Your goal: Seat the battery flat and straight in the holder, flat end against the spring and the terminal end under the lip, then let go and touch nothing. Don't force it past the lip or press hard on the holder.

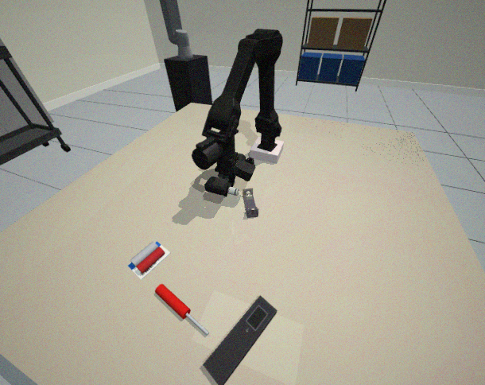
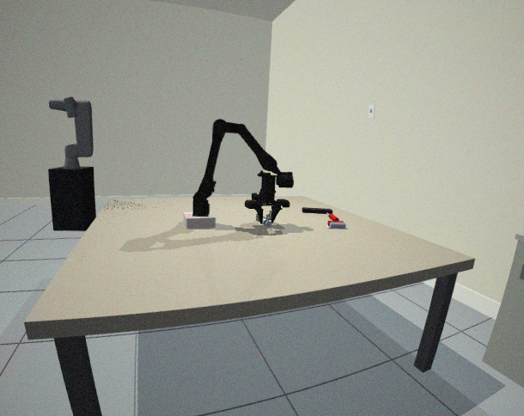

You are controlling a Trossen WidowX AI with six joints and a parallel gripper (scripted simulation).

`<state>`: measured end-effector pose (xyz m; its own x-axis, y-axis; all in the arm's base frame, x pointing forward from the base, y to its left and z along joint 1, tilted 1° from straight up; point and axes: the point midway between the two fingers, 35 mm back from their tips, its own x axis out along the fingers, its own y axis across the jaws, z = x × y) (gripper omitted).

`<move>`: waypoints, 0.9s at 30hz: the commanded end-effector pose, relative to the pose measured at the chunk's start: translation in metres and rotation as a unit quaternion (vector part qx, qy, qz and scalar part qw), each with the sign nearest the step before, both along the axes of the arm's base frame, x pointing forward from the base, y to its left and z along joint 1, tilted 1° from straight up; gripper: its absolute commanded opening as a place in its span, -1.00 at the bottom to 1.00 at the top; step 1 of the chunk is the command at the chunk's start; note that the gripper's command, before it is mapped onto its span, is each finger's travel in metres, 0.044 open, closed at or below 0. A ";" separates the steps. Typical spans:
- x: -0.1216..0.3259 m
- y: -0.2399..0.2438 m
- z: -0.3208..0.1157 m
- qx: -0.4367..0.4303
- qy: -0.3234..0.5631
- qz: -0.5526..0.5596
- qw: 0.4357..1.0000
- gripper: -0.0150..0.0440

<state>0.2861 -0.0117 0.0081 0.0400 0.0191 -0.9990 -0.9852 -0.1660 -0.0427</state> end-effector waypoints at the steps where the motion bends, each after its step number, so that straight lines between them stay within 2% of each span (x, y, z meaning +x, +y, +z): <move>1: -0.003 0.000 -0.005 0.001 0.006 0.001 1.000 0.06; 2: -0.003 0.000 -0.005 0.001 0.006 0.001 1.000 -0.03; 11: -0.003 0.000 -0.005 0.001 0.006 0.001 1.000 -0.22; 15: -0.002 0.000 -0.004 0.001 0.004 0.001 1.000 -0.22; 27: -0.004 -0.001 0.046 0.001 0.006 0.001 1.000 -0.22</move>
<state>0.2811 -0.0123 0.0410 0.0183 0.0204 -0.9996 -0.9862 -0.1641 -0.0214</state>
